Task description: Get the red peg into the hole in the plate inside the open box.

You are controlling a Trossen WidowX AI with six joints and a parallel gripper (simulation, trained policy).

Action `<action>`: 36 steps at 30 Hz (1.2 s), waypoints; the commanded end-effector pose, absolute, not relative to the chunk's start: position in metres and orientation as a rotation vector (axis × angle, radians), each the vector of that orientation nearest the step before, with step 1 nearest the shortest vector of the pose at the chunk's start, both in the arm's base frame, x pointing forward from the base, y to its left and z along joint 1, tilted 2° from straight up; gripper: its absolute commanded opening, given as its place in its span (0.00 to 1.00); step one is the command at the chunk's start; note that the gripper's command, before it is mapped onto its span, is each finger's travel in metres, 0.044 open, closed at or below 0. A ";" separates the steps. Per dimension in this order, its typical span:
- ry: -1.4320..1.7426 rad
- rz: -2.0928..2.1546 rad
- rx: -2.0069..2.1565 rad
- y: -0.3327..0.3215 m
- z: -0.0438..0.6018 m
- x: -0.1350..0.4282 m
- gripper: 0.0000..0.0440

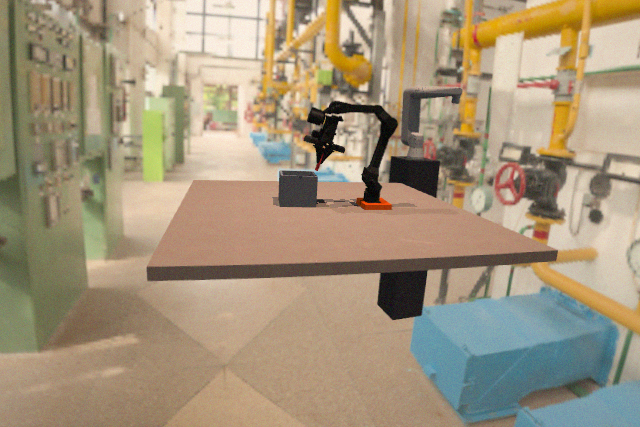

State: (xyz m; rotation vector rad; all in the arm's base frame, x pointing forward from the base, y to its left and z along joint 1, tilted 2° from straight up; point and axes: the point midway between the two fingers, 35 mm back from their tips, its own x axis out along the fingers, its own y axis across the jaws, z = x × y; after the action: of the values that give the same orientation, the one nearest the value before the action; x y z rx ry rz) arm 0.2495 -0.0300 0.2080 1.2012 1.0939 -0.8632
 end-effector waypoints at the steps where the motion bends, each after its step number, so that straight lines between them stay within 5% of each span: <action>1: 1.084 -0.873 1.198 -0.041 0.209 0.256 0.00; 36: 1.176 -0.902 1.172 -0.107 0.137 0.300 0.00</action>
State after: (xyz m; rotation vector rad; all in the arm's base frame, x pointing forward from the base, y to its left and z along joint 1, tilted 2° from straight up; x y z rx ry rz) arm 0.2969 -0.1069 0.1458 1.1731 1.1594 -0.9129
